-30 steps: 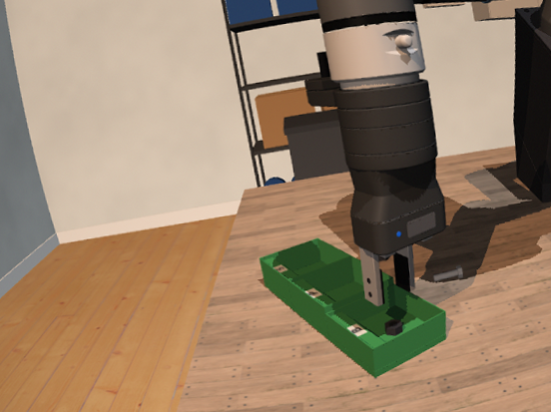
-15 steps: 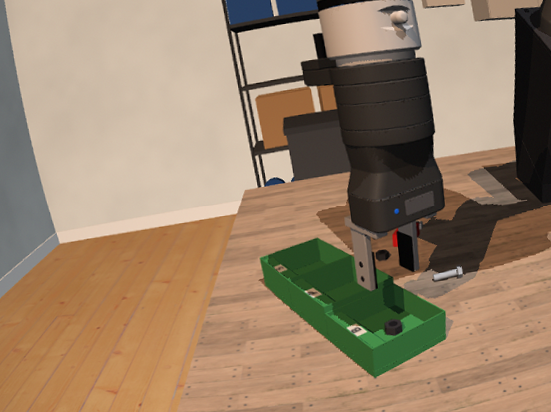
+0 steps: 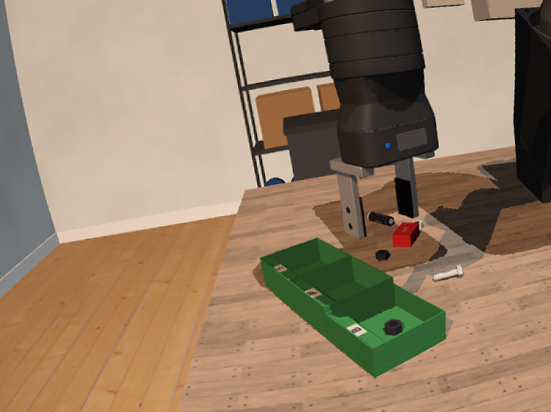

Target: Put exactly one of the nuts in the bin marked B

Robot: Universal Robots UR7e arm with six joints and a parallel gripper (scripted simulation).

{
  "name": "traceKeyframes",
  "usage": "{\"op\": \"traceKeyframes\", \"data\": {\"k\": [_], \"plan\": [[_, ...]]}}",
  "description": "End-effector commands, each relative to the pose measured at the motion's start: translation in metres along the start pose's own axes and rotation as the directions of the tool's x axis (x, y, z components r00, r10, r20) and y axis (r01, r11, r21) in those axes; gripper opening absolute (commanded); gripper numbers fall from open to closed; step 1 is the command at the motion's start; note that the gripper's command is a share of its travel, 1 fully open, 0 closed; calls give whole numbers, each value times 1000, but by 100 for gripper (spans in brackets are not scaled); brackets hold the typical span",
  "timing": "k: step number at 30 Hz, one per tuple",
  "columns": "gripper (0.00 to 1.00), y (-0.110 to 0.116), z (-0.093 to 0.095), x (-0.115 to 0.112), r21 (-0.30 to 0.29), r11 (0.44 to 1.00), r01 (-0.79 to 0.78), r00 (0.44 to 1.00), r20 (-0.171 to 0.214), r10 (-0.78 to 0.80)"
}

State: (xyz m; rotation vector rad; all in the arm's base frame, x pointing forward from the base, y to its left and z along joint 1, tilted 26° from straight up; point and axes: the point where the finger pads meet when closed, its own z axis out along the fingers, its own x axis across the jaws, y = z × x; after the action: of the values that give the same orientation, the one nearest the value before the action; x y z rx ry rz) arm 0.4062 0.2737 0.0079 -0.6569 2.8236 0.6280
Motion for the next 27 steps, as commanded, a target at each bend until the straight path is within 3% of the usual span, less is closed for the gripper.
{"op": "traceKeyframes", "data": {"k": [1,19,27], "plan": [[100,0,-19,0,-1,1000,1,1000,-1,-1],[100,0,-83,0,0,1000,1,1000,-1,-1],[100,0,-84,0,0,1000,1,1000,-1,-1]]}}
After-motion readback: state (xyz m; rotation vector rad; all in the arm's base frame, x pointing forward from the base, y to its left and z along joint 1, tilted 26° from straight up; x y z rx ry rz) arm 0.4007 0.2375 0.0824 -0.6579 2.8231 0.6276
